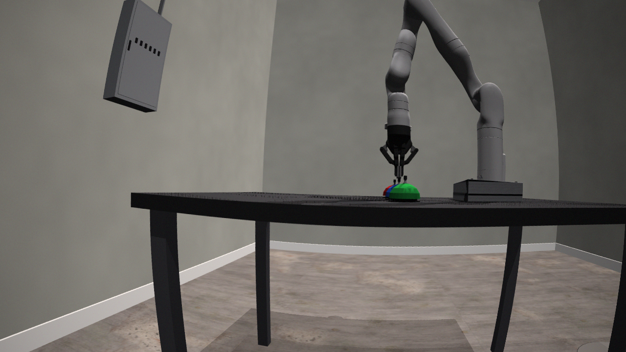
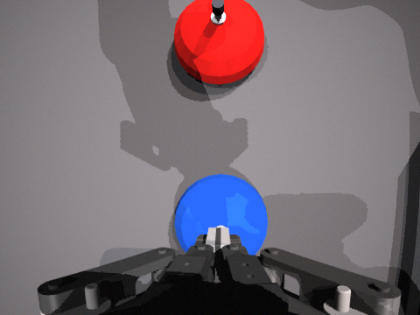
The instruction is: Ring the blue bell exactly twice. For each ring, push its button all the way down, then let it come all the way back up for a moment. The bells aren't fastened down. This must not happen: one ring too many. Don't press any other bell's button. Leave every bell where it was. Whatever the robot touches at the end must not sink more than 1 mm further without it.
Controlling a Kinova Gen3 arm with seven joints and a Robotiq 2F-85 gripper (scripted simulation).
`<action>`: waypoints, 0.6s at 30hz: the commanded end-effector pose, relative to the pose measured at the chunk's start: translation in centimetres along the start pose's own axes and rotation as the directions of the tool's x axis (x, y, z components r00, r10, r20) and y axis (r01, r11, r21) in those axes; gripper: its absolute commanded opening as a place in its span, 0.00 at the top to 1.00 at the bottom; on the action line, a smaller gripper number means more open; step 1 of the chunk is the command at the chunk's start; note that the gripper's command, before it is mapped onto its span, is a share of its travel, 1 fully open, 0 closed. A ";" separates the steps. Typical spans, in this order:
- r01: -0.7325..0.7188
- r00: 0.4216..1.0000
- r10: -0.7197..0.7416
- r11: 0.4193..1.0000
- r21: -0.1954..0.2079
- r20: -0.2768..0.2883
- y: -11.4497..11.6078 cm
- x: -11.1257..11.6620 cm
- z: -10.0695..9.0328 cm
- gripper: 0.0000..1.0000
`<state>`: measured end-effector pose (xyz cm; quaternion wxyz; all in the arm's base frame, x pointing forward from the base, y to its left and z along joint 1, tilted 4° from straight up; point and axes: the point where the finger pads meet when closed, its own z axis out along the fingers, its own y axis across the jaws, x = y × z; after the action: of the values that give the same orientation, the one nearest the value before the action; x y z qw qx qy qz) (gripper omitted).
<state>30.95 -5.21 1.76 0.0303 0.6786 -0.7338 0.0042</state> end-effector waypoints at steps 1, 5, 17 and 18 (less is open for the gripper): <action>0.000 1.000 0.000 1.000 -0.002 0.000 0.1 0.0 0.0 1.00; 0.000 1.000 0.000 1.000 -0.002 0.000 0.1 0.0 0.0 1.00; 0.000 1.000 0.000 1.000 -0.002 0.000 0.1 0.0 0.3 1.00; 0.000 1.000 0.000 1.000 -0.002 0.000 0.1 0.0 0.4 1.00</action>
<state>30.95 -5.22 1.58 0.0297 0.6786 -0.7339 0.0046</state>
